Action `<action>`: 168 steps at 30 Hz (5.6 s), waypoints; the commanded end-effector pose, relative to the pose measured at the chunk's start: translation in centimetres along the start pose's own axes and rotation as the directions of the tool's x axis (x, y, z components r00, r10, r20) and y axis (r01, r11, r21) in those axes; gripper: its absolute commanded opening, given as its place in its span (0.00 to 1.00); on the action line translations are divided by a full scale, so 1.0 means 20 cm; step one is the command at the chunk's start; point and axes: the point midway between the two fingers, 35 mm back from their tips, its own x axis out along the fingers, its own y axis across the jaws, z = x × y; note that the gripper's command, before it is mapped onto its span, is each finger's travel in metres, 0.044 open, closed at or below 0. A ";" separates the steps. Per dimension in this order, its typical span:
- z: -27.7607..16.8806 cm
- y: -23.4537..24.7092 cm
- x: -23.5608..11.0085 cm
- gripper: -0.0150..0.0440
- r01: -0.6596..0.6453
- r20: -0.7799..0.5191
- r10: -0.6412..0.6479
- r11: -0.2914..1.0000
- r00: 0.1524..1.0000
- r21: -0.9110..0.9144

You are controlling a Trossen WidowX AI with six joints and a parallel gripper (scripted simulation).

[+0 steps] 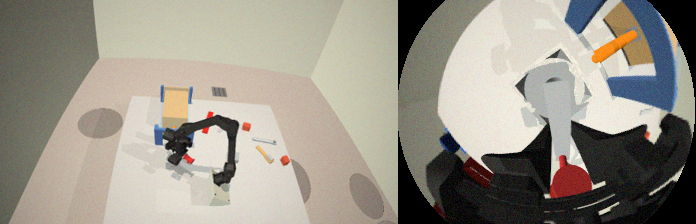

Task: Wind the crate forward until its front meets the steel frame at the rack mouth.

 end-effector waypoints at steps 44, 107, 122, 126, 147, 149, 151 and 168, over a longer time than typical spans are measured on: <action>0.02 0.00 0.00 0.25 -0.047 -0.065 0.052 0.996 0.997 0.077; 0.02 0.03 0.07 0.25 -0.044 -0.057 0.057 0.978 0.997 0.206; 0.02 0.02 0.07 0.25 -0.045 -0.061 0.055 0.987 0.997 0.152; 0.02 0.02 0.07 0.25 -0.045 -0.061 0.055 0.987 0.997 0.152; 0.02 0.04 0.07 0.25 -0.044 -0.055 0.059 0.971 0.997 0.236; 0.02 0.04 0.07 0.25 -0.044 -0.055 0.059 0.970 0.997 0.238; 0.02 0.04 0.07 0.25 -0.044 -0.055 0.059 0.970 0.997 0.238; 0.02 0.03 0.07 0.25 -0.044 -0.057 0.057 0.978 0.997 0.205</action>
